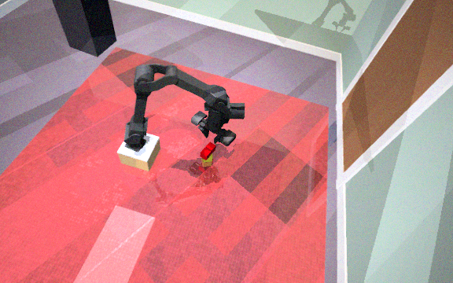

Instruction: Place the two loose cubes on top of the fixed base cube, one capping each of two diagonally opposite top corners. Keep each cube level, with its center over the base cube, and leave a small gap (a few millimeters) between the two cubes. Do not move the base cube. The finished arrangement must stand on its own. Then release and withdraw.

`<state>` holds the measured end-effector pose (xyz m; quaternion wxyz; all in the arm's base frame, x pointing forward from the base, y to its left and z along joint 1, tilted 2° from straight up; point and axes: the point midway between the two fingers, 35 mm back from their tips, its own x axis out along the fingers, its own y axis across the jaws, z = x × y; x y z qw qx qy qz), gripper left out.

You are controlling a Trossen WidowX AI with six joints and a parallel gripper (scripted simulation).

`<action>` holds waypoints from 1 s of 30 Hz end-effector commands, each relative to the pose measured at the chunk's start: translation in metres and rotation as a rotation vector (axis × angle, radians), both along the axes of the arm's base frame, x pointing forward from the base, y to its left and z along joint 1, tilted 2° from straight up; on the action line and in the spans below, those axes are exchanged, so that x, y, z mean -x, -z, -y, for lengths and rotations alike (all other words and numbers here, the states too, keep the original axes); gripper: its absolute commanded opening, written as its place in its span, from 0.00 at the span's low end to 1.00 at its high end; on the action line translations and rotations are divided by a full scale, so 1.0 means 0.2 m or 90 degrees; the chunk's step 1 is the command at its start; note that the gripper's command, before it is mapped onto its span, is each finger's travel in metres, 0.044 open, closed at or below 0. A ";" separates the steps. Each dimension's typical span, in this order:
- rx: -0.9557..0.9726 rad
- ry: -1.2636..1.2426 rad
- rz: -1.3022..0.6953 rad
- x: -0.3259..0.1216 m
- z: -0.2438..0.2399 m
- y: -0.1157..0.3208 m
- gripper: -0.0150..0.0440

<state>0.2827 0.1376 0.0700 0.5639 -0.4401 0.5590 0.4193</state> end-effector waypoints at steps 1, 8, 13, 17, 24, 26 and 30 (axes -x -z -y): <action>-0.003 0.004 0.005 -0.01 -0.01 -0.04 0.60; -0.002 0.001 0.003 0.00 0.00 -0.05 0.69; 0.000 0.000 0.000 0.01 -0.01 -0.03 0.91; -0.003 0.000 -0.001 0.12 -0.21 -0.03 0.93; -0.005 0.000 -0.003 0.32 -0.45 -0.03 0.93; -0.005 0.000 -0.003 0.32 -0.45 -0.03 0.93; -0.005 0.000 -0.003 0.32 -0.45 -0.03 0.93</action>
